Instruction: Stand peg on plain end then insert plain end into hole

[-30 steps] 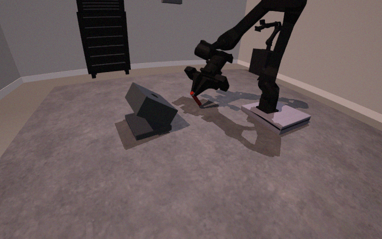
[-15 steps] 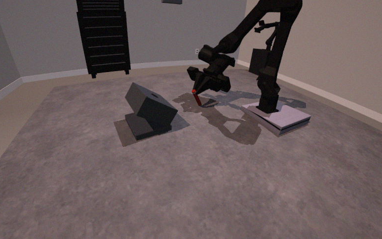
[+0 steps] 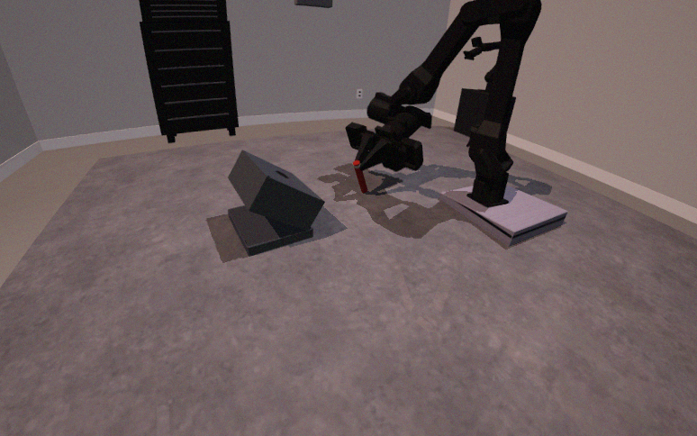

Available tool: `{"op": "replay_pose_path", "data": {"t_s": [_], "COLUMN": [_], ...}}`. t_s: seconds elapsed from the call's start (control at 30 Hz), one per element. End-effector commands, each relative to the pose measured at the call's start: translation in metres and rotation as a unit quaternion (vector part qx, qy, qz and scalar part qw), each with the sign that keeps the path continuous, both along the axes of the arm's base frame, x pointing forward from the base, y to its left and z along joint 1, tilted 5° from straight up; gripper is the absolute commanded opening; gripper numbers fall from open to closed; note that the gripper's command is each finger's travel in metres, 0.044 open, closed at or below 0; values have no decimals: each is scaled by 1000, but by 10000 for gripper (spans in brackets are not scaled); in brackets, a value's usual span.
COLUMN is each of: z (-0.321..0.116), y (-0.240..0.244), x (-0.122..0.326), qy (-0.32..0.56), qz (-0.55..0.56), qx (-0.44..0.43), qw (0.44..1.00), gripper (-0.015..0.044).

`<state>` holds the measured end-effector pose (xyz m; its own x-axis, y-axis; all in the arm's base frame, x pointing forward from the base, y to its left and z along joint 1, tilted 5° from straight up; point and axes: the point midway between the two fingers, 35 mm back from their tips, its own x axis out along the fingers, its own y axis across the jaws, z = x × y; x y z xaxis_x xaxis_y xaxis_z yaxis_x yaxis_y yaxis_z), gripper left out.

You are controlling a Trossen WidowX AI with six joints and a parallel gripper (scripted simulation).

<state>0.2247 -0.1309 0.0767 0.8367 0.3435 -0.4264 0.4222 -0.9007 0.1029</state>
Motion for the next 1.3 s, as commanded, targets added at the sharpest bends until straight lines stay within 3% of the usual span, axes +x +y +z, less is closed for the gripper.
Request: {"op": "replay_pose_path", "data": {"t_s": [0.0, 0.7, 1.27], "z": [0, -3, -3], "y": [-1, -6, -7], "x": [-2, -15, -17], "qy": [-17, -99, -86], "qz": [2, 12, 9], "qx": [9, 47, 43], "qw": [1000, 994, 995], "gripper": [50, 50, 50]}}
